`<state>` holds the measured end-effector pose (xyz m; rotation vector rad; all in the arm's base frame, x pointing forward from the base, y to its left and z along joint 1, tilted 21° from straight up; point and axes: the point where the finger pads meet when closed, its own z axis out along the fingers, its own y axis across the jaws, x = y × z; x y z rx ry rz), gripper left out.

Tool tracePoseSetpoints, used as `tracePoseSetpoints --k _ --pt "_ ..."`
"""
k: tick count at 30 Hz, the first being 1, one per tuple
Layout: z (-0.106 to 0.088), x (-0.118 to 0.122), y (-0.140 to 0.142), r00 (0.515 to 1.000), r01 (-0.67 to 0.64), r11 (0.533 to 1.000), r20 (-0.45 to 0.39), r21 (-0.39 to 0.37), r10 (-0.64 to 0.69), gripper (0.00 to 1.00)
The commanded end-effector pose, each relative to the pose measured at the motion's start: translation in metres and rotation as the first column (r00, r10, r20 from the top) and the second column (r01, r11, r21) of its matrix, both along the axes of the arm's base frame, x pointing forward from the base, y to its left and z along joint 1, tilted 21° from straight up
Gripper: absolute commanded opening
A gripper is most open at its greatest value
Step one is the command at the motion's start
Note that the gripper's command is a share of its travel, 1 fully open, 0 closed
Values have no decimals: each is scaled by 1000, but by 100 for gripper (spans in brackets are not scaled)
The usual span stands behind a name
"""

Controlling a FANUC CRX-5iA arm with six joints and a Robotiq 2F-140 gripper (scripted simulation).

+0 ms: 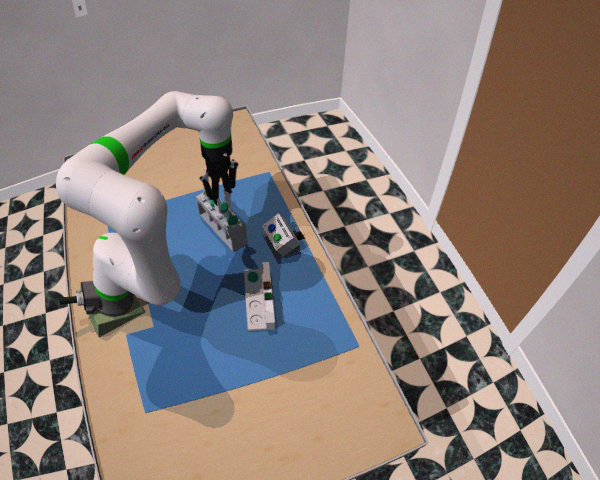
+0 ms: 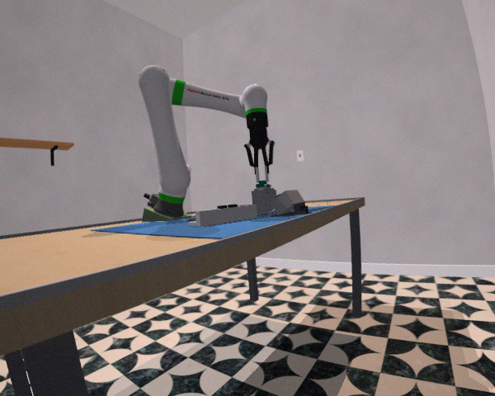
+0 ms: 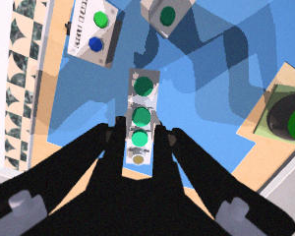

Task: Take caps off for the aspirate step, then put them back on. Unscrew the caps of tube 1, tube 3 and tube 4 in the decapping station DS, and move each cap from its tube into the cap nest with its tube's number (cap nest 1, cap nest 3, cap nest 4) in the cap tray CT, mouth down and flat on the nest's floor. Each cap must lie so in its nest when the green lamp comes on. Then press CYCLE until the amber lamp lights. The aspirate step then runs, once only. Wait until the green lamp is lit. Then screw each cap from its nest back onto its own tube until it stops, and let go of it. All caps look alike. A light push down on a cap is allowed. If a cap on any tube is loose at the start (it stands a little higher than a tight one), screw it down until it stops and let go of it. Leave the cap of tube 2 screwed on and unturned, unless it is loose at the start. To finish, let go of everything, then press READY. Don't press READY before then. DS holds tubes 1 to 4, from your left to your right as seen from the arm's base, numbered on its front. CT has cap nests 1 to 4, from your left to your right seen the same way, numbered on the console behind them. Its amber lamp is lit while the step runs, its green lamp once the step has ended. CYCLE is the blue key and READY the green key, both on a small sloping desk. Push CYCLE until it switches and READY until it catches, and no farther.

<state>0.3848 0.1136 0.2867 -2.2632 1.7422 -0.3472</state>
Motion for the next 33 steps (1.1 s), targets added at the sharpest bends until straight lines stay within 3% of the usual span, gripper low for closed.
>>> tracePoseSetpoints --k 1,9,12,18,20,21,22,23,24,26,27,28,29,30,31,32,33 --pt "6 -2 0 1000 0 1000 0 0 0 0" --pt "22 -8 -1 1000 0 1000 0 0 0 0" --pt "20 -9 -26 973 -231 969 6 -87 232 0" --pt "19 -10 -34 952 -305 945 3 -116 308 0" --pt "18 -11 -51 892 -446 878 -10 -173 452 0" --pt "18 -11 -51 892 -446 878 -10 -173 452 0" --pt "17 -11 -59 854 -512 835 -19 -200 519 0" --pt "17 -11 -59 854 -512 835 -19 -200 519 0" --pt "17 -12 -68 819 -564 795 -28 -223 574 0" --pt "17 -12 -68 811 -575 787 -31 -226 584 0" --pt "16 -12 -76 764 -633 733 -44 -251 644 0" --pt "16 -12 -76 764 -633 733 -44 -251 644 0" --pt "15 -13 -84 712 -685 675 -60 -274 699 0" --pt "15 -13 -84 711 -686 674 -60 -274 700 0" --pt "14 -13 -93 666 -726 621 -74 -295 743 0" --pt "14 -13 -93 655 -735 610 -77 -297 752 0" --pt "14 -13 -101 615 -765 564 -90 -311 784 0"
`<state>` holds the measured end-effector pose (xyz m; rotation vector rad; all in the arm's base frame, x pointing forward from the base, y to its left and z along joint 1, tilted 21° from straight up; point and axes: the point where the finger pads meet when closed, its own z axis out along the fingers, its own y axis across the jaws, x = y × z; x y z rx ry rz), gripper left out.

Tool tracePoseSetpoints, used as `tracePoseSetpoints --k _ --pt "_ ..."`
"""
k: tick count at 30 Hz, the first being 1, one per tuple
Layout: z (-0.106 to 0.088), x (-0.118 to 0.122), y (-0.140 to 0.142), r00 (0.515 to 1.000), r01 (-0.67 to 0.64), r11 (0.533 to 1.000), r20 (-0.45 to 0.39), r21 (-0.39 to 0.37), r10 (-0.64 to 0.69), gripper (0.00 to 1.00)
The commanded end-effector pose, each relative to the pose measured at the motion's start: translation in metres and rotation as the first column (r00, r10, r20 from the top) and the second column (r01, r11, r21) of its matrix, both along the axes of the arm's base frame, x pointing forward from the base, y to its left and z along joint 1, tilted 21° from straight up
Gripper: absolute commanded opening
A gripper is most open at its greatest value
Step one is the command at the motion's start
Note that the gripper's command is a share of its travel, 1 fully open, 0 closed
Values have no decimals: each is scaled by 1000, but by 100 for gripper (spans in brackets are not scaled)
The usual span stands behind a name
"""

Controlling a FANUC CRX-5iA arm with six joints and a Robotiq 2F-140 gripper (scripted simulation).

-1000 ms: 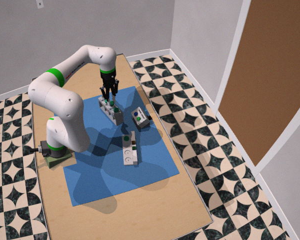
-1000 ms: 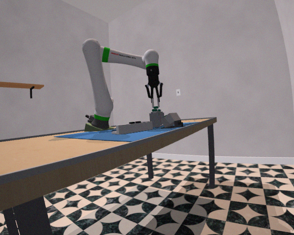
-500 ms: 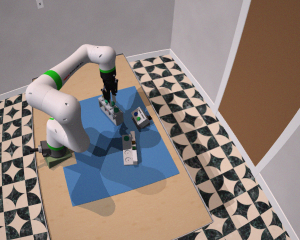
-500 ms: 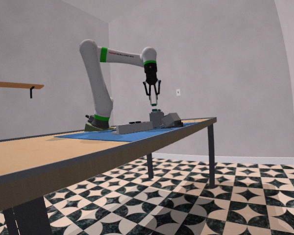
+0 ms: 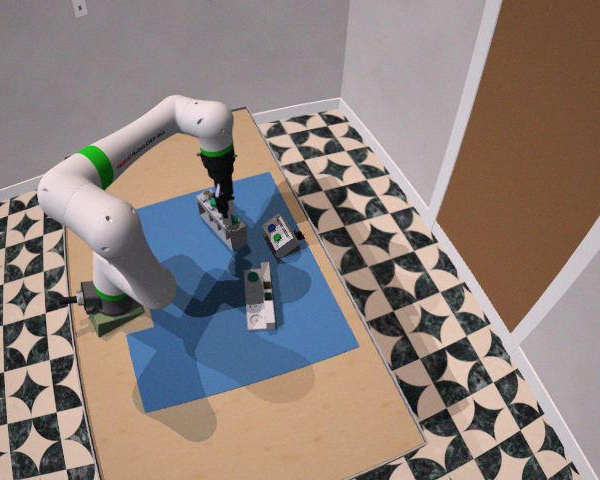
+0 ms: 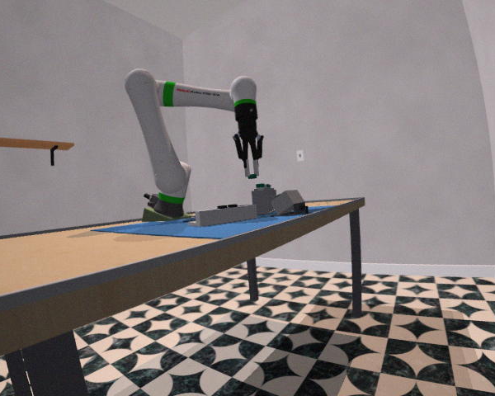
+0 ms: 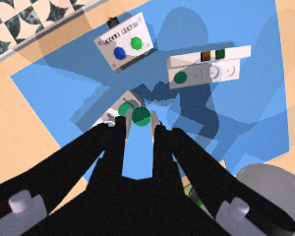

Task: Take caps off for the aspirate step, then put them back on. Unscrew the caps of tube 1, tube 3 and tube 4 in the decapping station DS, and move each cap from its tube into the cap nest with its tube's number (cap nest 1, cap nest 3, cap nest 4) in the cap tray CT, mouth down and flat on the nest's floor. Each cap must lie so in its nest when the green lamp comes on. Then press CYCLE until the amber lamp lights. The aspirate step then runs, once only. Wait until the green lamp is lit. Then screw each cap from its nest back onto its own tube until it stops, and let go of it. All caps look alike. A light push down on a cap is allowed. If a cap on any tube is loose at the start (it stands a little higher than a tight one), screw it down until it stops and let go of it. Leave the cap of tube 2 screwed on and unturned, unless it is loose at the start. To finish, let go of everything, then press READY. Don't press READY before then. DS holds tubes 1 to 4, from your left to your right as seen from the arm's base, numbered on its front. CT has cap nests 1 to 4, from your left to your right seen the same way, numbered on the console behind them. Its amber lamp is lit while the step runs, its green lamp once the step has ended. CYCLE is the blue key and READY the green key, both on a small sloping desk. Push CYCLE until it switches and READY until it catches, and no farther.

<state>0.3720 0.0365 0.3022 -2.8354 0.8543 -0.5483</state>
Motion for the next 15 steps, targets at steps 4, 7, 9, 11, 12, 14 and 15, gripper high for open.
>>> tracePoseSetpoints --k 4,7,9,11,12,14,15 --pt "-3 -1 -40 971 -240 970 -30 -45 239 0" --pt "-5 -2 -57 971 -240 970 -30 -45 239 0" --pt "-5 -3 -65 971 -240 970 -30 -45 239 0" --pt "-6 -3 -74 971 -240 970 -30 -45 239 0" --pt "-7 -4 -82 971 -240 970 -30 -45 239 0" --pt "-7 -4 -90 971 -240 970 -30 -45 239 0" --pt "-8 -5 -98 971 -240 970 -30 -45 239 0"
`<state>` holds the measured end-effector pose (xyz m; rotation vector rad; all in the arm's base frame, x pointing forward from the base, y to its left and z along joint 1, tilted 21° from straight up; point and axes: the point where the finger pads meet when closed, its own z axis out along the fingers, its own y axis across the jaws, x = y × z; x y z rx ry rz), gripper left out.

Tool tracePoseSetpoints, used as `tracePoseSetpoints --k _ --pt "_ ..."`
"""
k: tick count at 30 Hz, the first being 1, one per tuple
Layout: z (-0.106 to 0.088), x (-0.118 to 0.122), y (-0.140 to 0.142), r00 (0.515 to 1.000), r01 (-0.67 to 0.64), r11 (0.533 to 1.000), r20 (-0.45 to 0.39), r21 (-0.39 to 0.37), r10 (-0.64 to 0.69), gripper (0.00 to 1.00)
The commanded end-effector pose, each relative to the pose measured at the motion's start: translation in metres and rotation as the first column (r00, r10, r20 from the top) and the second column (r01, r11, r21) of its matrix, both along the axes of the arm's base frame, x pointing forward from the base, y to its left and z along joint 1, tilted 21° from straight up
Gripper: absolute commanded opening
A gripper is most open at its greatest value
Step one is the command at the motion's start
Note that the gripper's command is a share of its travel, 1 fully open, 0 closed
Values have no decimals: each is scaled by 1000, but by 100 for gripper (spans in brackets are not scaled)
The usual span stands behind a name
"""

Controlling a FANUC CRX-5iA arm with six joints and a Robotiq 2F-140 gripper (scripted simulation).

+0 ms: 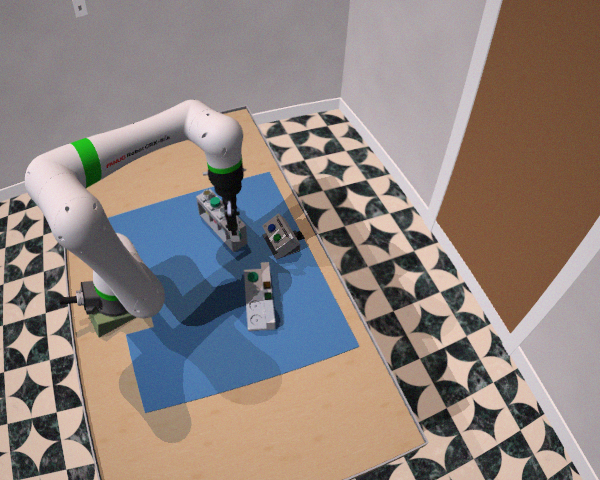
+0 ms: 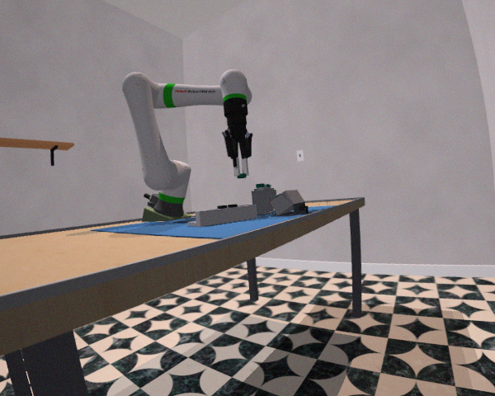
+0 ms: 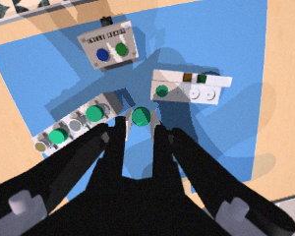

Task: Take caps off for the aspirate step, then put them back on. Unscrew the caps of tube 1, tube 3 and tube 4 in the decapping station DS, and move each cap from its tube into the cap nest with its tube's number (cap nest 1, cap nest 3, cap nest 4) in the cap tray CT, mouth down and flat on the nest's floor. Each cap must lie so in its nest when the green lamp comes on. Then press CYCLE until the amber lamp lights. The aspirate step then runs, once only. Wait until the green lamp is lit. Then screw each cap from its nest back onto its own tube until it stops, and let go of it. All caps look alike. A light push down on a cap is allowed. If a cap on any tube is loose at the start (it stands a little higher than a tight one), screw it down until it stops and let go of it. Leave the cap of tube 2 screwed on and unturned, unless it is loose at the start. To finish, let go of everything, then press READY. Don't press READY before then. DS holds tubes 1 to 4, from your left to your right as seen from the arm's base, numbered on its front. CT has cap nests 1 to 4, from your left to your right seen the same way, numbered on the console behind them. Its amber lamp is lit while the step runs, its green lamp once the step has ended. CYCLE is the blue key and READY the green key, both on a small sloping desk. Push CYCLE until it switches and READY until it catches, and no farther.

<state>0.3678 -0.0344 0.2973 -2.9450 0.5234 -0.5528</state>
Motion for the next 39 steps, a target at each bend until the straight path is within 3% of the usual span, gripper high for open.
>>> tracePoseSetpoints --k 1,18,21,28,39 --pt "-3 0 -28 999 -21 1000 -23 22 22 0" --pt "-11 -5 -119 999 -21 1000 -23 22 22 0" --pt "-11 -5 -119 999 -21 1000 -23 22 22 0" --pt "-15 -8 -168 999 -21 1000 -23 22 22 0" --pt "-15 -8 -168 999 -21 1000 -23 22 22 0"
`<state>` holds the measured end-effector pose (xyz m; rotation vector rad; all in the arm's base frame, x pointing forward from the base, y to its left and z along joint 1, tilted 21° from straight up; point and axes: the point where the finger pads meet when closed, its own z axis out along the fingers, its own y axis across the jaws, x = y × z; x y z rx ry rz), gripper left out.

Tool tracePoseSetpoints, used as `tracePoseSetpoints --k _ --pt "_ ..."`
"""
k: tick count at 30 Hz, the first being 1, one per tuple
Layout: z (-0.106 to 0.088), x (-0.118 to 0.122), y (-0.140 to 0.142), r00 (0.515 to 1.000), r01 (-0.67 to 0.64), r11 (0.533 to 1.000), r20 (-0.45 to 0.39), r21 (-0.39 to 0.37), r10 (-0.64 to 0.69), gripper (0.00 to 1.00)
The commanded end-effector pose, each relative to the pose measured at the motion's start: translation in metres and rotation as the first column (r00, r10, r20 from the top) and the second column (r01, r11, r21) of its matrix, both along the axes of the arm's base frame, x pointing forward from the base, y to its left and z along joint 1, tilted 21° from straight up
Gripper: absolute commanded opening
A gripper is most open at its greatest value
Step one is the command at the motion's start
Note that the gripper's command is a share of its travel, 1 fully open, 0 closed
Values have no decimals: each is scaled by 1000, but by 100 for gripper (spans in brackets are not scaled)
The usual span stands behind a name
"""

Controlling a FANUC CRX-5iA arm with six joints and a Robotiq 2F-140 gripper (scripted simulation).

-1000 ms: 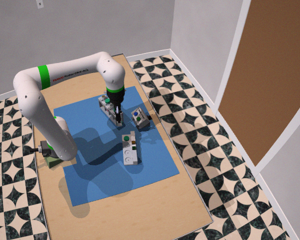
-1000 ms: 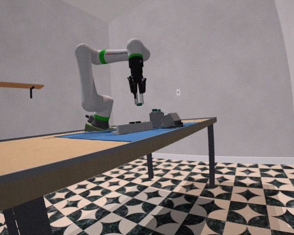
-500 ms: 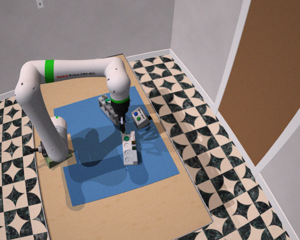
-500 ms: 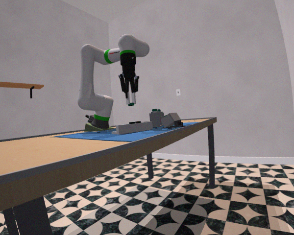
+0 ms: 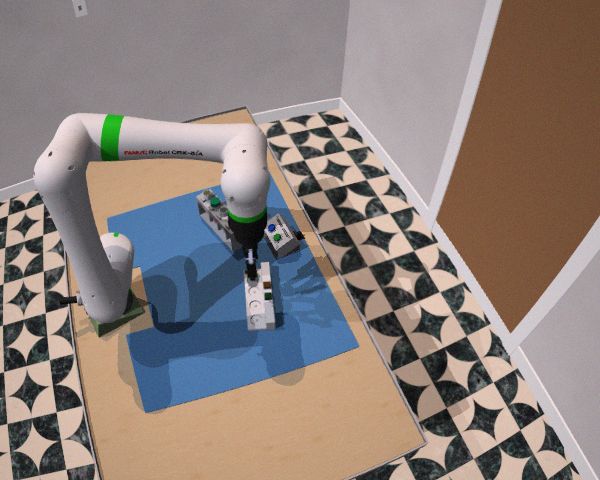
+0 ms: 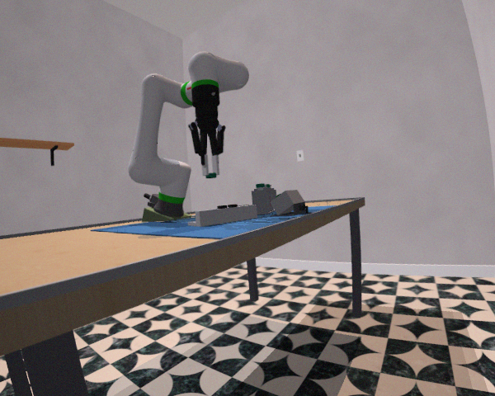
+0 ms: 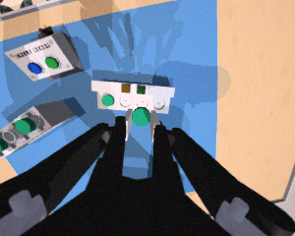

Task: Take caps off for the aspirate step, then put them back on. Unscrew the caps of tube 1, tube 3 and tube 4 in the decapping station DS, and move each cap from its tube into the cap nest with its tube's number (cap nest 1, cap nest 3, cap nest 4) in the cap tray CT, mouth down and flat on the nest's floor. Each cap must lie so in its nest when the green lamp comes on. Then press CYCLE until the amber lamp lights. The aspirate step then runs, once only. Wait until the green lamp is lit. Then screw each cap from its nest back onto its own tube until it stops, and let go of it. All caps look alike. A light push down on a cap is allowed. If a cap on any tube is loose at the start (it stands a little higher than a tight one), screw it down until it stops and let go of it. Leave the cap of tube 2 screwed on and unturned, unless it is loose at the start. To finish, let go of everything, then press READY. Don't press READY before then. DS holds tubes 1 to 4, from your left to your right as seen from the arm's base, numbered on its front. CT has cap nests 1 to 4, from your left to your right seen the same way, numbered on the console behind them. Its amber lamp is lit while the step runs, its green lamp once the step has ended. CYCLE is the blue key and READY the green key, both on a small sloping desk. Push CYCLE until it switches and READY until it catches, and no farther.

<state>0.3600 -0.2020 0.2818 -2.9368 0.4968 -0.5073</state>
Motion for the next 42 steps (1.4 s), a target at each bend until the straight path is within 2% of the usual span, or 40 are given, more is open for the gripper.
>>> tracePoseSetpoints --k 1,14,16,27,42 --pt "-5 2 0 1000 0 1000 0 0 0 0" --pt "-65 24 4 1000 0 1000 0 0 0 0" --pt "-65 24 4 1000 0 1000 0 0 0 0" --pt "-117 44 7 1000 0 1000 0 0 0 0" --pt "-120 45 7 1000 0 1000 0 0 0 0"
